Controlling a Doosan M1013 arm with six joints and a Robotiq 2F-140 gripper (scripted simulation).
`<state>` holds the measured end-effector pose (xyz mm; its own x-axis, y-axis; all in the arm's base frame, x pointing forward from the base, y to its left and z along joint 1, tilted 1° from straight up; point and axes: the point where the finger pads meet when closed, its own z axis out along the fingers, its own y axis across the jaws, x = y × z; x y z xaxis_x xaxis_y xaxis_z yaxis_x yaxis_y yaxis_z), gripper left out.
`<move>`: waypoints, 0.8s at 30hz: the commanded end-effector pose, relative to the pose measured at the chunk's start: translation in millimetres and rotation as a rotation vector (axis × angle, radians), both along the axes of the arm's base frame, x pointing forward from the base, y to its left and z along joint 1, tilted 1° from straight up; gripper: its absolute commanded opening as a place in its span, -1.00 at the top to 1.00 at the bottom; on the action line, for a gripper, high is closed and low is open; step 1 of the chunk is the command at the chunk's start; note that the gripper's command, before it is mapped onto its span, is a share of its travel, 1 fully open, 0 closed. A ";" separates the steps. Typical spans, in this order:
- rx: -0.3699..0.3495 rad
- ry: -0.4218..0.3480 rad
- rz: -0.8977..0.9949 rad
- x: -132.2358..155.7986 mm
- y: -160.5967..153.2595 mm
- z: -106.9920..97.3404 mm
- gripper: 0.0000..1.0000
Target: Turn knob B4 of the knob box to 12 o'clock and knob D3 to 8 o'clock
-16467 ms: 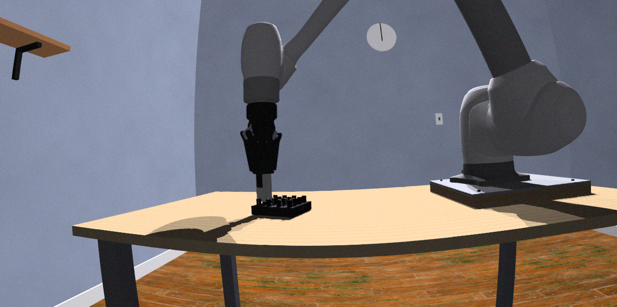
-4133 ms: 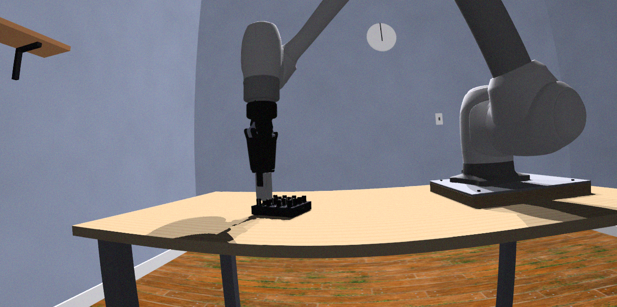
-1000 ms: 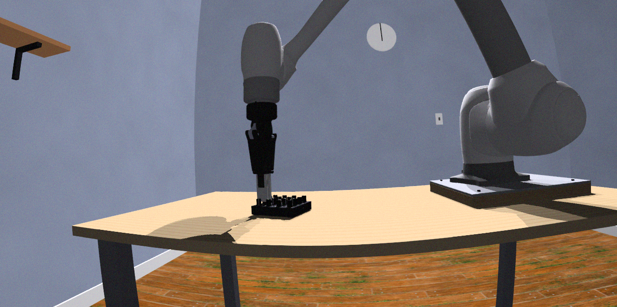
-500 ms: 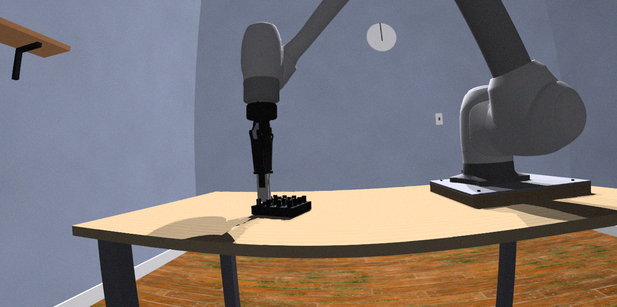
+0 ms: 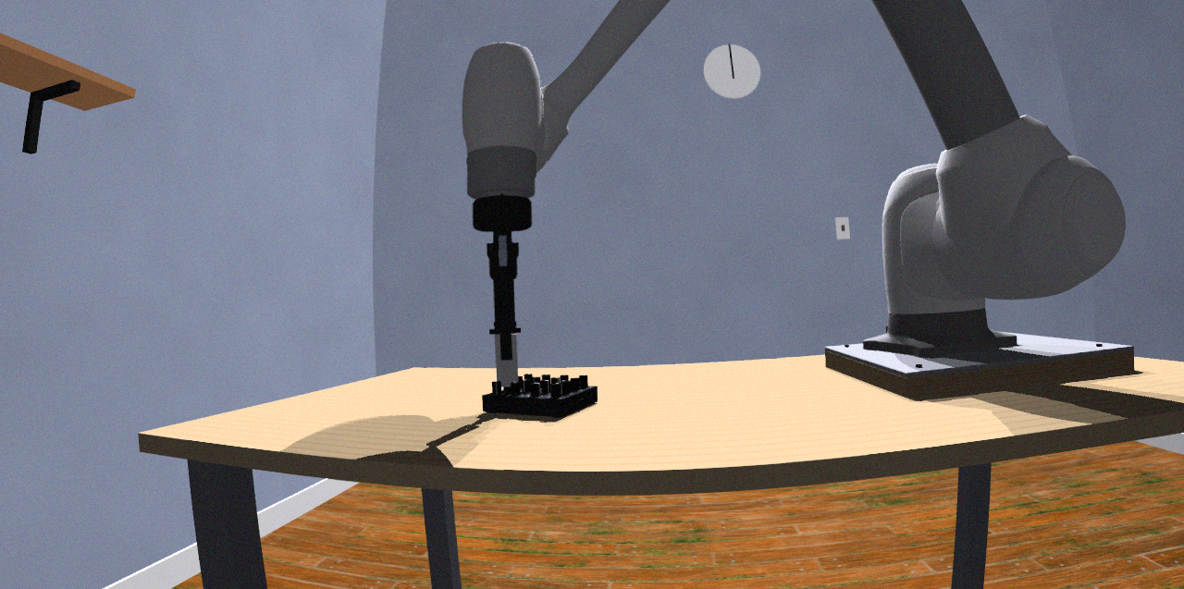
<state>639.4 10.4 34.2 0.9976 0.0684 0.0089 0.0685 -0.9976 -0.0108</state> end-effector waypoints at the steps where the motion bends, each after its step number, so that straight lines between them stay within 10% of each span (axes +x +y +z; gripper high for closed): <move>1: 0.003 -0.002 0.100 0.0 -0.1 0.1 0.90; 24: -0.001 -0.008 0.620 0.0 -0.1 0.1 0.90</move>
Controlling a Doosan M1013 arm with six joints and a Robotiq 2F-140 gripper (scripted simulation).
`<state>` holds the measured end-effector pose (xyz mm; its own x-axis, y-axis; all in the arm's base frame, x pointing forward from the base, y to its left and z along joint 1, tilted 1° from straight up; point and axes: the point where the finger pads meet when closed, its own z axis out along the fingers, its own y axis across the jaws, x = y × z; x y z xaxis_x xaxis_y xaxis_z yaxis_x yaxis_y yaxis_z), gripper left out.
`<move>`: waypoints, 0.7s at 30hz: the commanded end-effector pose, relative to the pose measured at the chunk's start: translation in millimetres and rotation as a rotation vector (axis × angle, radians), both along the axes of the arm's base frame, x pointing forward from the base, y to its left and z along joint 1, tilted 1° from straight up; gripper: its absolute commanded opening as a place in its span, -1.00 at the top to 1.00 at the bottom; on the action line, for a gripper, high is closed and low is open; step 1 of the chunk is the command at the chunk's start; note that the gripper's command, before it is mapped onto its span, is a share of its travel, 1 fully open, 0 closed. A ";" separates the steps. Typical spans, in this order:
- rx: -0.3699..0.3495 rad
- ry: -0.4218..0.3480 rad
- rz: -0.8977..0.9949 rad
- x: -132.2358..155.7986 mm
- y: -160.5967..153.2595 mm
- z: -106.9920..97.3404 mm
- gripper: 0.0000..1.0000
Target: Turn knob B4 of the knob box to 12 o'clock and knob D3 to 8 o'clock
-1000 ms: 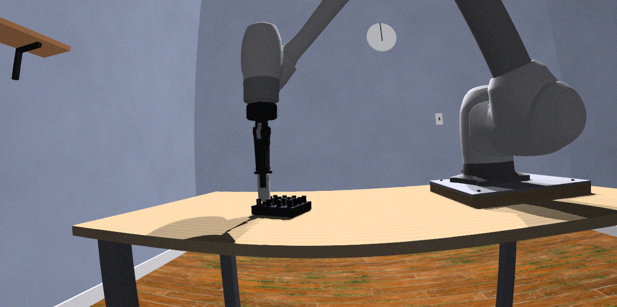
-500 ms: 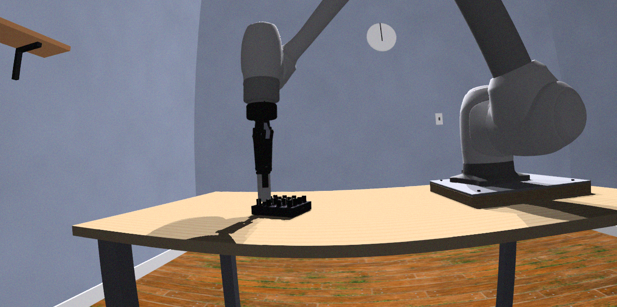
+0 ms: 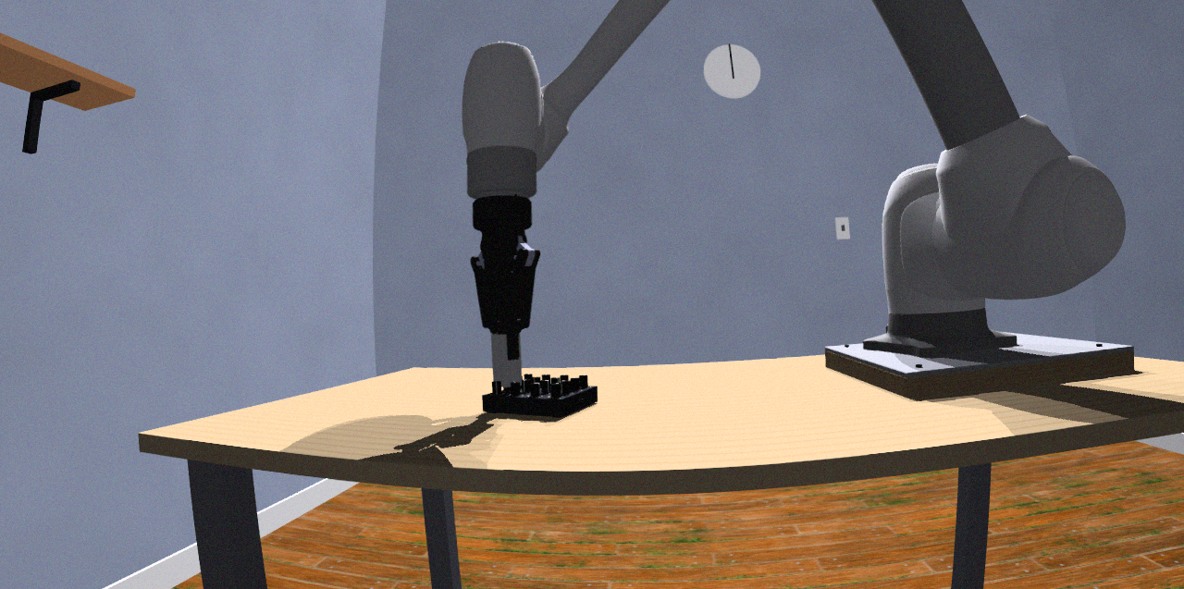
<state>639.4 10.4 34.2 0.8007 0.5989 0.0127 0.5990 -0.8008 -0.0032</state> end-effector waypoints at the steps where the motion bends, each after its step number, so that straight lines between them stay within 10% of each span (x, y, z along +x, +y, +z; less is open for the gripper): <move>1: 0.005 -0.001 0.047 0.0 -0.1 0.1 0.90; 21: 0.002 -0.005 0.349 0.0 -0.1 0.1 0.90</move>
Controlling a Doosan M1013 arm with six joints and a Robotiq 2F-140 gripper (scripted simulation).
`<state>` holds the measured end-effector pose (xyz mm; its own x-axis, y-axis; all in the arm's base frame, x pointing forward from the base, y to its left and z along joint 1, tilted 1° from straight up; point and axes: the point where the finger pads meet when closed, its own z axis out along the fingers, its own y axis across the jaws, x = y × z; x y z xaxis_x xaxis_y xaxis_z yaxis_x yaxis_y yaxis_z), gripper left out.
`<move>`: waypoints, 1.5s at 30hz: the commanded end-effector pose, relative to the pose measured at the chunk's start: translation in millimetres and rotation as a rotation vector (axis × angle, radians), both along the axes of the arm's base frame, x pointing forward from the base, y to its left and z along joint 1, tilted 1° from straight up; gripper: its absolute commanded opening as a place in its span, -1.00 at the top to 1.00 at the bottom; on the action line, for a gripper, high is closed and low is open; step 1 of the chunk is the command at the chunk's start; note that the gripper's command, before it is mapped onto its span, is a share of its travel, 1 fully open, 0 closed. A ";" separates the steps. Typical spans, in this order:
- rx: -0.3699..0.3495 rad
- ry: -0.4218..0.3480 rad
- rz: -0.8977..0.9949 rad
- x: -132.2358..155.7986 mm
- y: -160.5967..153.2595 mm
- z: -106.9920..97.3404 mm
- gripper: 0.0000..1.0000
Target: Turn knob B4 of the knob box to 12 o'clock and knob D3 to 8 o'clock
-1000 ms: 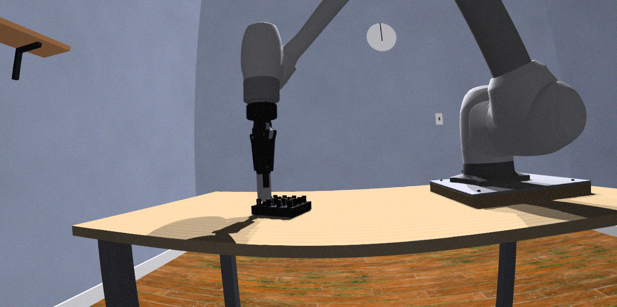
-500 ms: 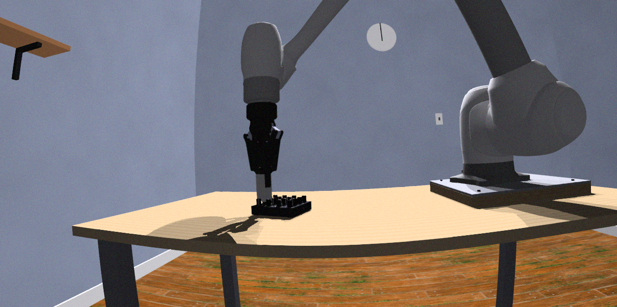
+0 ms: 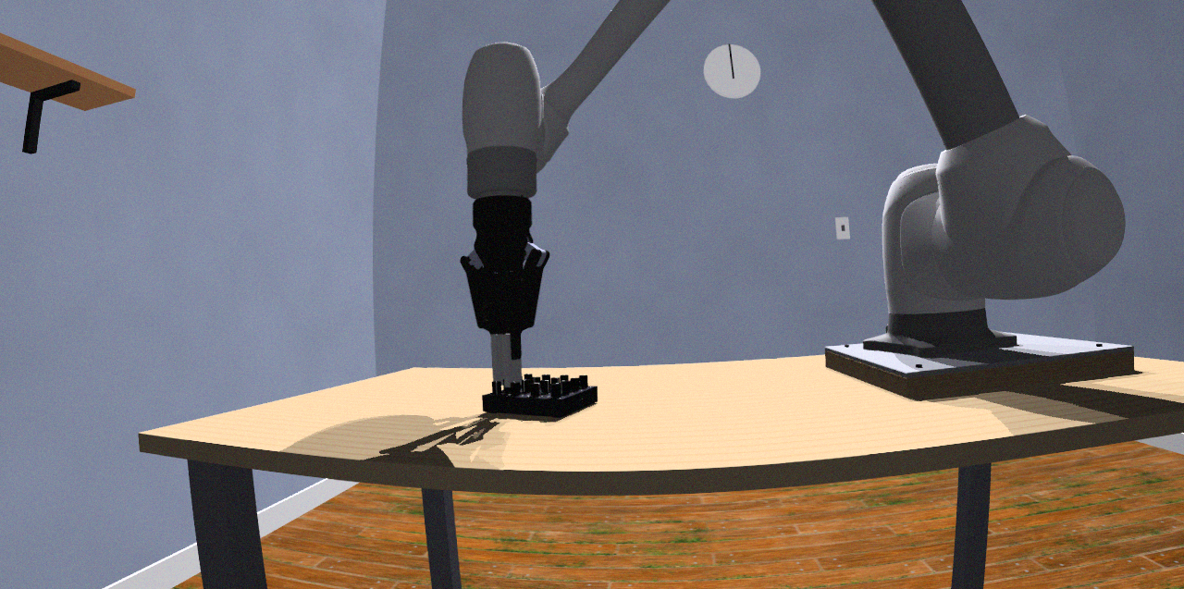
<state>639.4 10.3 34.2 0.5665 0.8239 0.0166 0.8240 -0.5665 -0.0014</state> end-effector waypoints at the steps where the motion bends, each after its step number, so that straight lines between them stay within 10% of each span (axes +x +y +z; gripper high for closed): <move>1: 0.001 -0.001 0.032 0.0 0.0 0.1 0.90; 45: 0.000 -0.001 0.092 0.0 0.0 0.1 0.77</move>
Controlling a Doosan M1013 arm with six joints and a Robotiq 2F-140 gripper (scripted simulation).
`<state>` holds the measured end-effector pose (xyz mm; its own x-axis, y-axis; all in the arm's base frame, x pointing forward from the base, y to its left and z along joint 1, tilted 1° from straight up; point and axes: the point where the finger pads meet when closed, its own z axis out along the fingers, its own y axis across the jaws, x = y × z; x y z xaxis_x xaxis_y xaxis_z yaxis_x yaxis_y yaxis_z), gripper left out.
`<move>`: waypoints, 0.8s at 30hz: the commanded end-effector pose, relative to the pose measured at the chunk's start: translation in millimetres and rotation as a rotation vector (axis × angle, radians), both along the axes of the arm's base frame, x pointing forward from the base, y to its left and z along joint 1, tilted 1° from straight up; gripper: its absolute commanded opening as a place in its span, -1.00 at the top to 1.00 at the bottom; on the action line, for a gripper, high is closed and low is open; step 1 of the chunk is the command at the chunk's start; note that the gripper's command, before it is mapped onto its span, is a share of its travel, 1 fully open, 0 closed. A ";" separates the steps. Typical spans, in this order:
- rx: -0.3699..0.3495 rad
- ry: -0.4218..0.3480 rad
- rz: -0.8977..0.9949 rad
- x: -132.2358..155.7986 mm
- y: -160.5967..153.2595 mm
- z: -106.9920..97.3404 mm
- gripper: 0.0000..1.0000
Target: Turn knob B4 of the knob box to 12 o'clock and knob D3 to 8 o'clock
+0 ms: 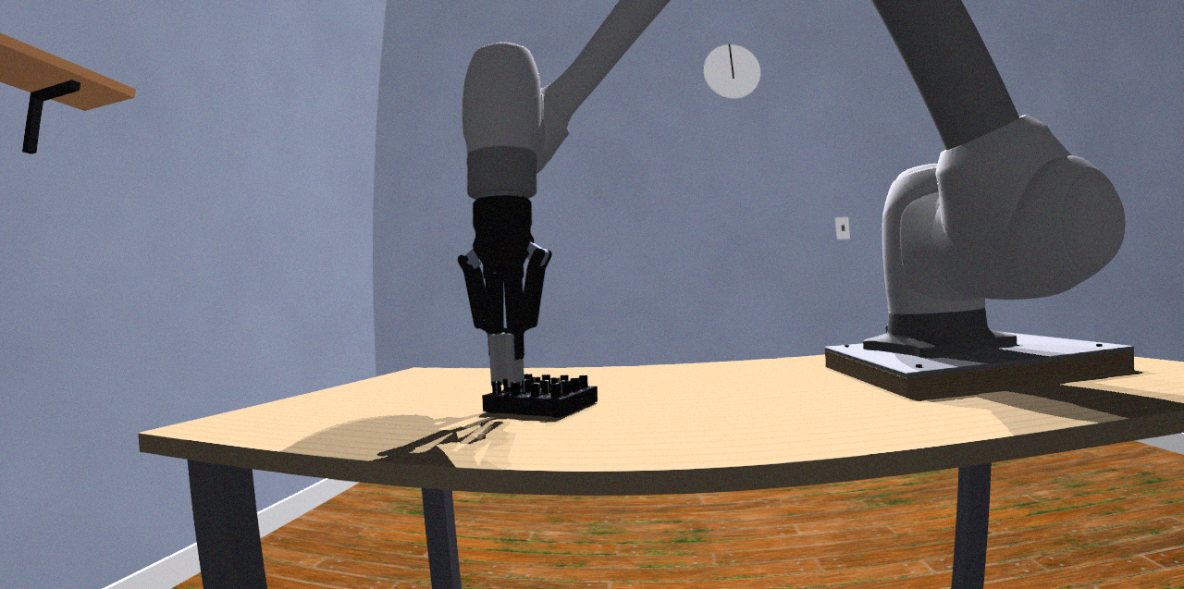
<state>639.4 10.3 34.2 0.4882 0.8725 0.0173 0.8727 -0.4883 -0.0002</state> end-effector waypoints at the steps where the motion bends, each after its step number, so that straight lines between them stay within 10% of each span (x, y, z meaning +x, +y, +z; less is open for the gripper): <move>1: 0.000 0.000 0.000 0.0 0.0 0.1 0.77; 24: 0.000 0.000 0.000 -0.2 -0.4 27.3 0.77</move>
<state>639.2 10.0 55.6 0.4882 0.8725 0.0174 0.8727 -0.4883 -0.0001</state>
